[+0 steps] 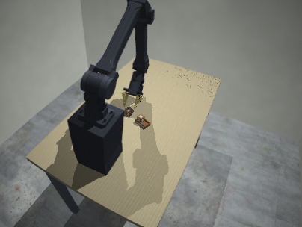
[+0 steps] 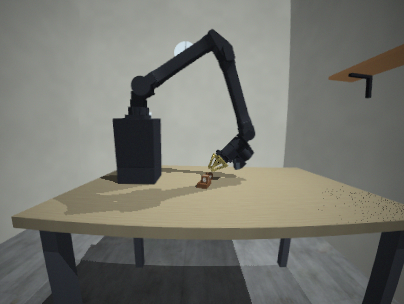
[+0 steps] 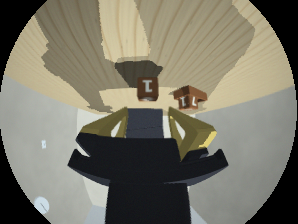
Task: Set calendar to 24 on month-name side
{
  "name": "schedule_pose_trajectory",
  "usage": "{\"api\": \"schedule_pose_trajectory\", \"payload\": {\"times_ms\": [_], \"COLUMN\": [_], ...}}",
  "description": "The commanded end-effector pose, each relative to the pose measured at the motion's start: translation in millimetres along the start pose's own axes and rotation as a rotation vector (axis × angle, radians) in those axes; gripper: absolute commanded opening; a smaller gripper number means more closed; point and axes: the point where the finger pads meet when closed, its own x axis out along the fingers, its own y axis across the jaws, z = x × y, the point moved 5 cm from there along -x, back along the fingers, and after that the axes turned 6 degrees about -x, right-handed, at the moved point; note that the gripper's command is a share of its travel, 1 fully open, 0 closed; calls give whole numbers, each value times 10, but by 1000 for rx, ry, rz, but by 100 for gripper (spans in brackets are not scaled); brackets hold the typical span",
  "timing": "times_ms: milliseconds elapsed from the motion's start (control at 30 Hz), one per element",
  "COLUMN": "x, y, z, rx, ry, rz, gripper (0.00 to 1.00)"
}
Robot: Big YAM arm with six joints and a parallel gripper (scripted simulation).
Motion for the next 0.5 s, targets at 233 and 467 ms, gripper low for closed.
{"api": "schedule_pose_trajectory", "payload": {"times_ms": [233, 467], "x": [-340, -411], "y": [60, 37], "z": [-254, -334], "rx": [2, 8], "ry": [-10, -10], "rz": [-8, -3], "gripper": [63, 63]}}
